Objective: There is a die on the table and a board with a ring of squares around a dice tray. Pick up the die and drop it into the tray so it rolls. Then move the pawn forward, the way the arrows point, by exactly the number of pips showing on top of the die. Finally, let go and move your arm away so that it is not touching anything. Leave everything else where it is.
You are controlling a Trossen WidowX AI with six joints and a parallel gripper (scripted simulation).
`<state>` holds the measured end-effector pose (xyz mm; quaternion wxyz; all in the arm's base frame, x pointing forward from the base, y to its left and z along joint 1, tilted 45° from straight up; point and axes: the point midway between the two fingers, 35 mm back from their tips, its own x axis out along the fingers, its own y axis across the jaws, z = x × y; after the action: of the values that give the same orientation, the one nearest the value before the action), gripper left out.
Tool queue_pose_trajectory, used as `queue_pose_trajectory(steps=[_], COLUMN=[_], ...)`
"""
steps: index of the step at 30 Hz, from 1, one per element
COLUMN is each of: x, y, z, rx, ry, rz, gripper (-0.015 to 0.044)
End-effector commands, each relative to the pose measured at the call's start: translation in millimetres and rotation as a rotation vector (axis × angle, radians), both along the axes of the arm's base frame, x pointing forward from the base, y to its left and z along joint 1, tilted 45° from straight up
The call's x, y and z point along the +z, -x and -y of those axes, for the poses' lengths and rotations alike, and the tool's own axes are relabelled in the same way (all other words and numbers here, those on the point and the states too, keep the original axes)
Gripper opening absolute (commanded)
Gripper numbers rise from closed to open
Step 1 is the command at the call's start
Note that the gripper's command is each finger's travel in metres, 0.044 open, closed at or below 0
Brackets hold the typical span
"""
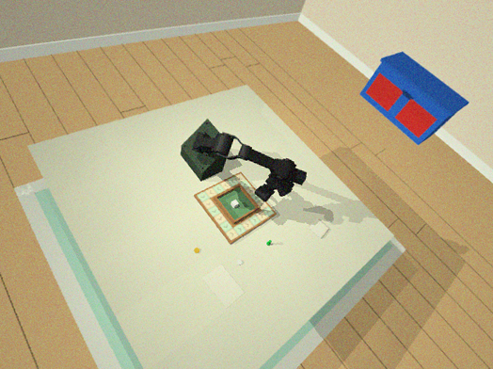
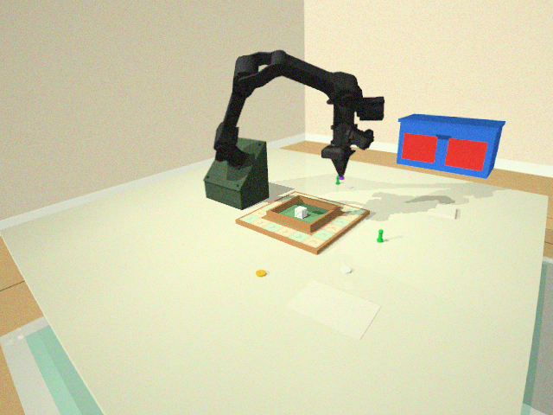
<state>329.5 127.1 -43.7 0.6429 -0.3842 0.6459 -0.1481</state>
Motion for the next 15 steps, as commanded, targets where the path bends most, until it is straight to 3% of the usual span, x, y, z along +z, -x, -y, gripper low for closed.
queue_pose_trajectory(steps=[1,15], x=[-12.4,-43.0], y=[15.4,62.2], z=[3.8,20.4], rx=[-0.005,-0.004], ry=[-0.004,-0.003], rz=[-0.003,-0.003], gripper=[0.0000,0.0000])
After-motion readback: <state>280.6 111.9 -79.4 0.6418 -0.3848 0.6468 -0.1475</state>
